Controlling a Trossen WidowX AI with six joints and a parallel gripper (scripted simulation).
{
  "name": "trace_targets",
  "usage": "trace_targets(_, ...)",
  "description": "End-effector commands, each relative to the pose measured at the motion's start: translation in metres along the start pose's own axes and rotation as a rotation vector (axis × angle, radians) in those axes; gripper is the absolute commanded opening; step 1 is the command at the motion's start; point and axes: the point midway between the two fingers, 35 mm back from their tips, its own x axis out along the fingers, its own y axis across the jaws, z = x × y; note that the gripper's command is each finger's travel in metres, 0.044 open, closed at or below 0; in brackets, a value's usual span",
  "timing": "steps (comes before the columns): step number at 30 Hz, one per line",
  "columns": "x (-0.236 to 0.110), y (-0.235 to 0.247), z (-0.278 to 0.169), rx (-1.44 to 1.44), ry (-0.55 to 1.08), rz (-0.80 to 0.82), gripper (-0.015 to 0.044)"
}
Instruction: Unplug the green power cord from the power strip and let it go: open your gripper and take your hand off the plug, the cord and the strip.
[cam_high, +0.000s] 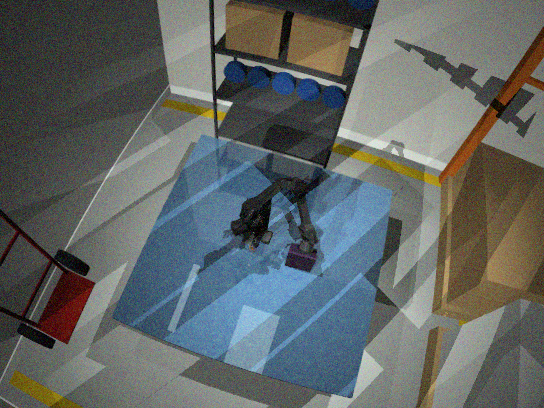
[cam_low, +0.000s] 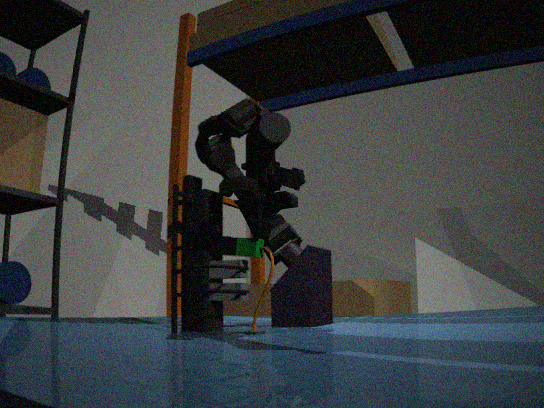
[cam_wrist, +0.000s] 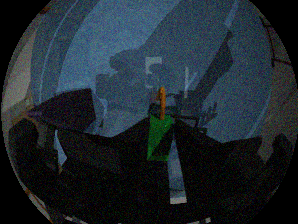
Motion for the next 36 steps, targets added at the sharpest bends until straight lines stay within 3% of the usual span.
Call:
trace_targets(1,-0.002,0.000,0.006,0.004,-0.006,-0.002,0.0026)
trace_targets(13,0.000,0.000,0.000,0.003,-0.003,-0.003,0.0341)
trace_targets(17,-0.005,-0.001,0.020,0.003,-0.005,-0.003,0.0440)
trace_targets(22,-0.013,0.000,0.060,0.004,-0.007,-0.003,0.0440)
trace_targets(36,-0.013,0.000,0.060,0.004,-0.007,-0.003,0.0440)
